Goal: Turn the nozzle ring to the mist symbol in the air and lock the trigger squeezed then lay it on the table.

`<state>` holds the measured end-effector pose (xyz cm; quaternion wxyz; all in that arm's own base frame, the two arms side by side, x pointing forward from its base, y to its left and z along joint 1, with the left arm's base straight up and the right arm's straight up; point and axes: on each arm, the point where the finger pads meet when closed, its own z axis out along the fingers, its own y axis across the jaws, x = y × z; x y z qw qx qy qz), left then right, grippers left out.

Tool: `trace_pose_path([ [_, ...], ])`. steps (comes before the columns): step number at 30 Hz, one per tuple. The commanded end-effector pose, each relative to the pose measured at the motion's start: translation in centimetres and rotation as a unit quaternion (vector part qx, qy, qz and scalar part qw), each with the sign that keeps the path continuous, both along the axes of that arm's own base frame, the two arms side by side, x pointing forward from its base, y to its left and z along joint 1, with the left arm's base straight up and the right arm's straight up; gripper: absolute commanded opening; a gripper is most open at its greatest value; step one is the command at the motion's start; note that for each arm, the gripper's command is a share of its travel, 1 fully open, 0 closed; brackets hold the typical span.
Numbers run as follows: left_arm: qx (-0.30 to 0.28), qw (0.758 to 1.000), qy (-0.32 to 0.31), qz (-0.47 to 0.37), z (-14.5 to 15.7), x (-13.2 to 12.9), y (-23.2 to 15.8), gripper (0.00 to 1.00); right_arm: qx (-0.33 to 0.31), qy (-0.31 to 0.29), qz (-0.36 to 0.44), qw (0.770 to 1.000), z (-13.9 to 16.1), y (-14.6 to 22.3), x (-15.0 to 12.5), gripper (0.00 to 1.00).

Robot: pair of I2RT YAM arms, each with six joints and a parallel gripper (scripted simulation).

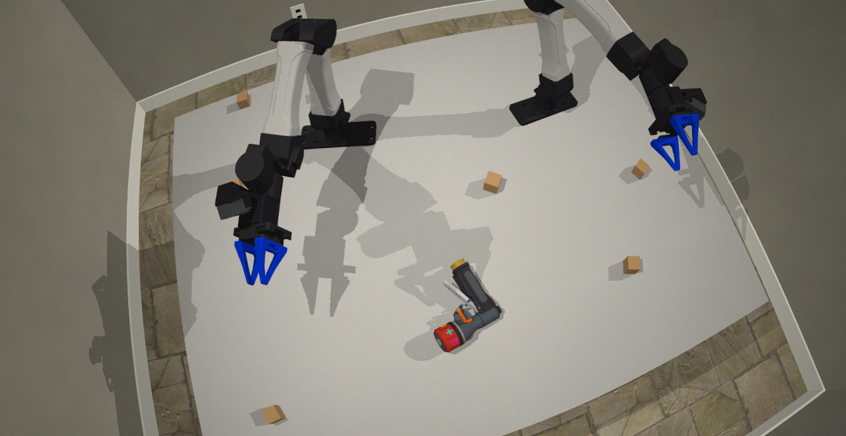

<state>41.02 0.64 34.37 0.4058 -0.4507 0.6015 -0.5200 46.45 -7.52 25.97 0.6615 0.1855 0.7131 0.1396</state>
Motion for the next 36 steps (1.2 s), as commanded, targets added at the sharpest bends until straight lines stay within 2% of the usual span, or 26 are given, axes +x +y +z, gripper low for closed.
trace_pose_path([
  [1,0.018,1.000,0.022,0.009,0.2,1.2,-0.6,0.78,-0.024,-0.015,0.001,1.000,2.6,0.6,-0.2,0.37],
  [3,0.018,0.999,0.026,0.006,0.1,1.5,-1.0,0.78,-0.023,-0.005,-0.002,1.000,1.8,0.3,0.0,0.37],
  [7,0.033,0.998,0.056,-0.014,-1.2,3.1,-3.4,0.78,-0.041,-0.025,0.005,0.999,4.4,1.3,-0.5,0.37],
  [17,0.081,0.987,0.124,-0.055,-4.6,5.7,-9.4,0.78,-0.074,-0.025,0.010,0.997,6.1,2.5,-1.5,0.37],
  [20,0.082,0.987,0.126,-0.058,-4.5,5.8,-9.8,0.78,-0.072,-0.016,0.007,0.997,5.3,2.2,-1.2,0.37],
  [21,0.088,0.985,0.134,-0.064,-5.1,6.0,-10.6,0.78,-0.077,-0.028,0.012,0.997,6.5,2.8,-1.7,0.37],
  [24,0.107,0.980,0.150,-0.078,-6.1,6.4,-12.6,0.78,-0.088,-0.034,0.012,0.995,7.7,3.1,-1.9,0.37],
  [34,0.175,0.956,0.202,-0.121,-9.9,6.6,-19.0,0.78,-0.118,-0.033,0.016,0.992,9.0,4.1,-3.0,0.37],
  [36,0.175,0.956,0.202,-0.121,-9.9,6.6,-19.0,0.78,-0.118,-0.033,0.016,0.992,9.0,4.1,-3.0,0.37],
])
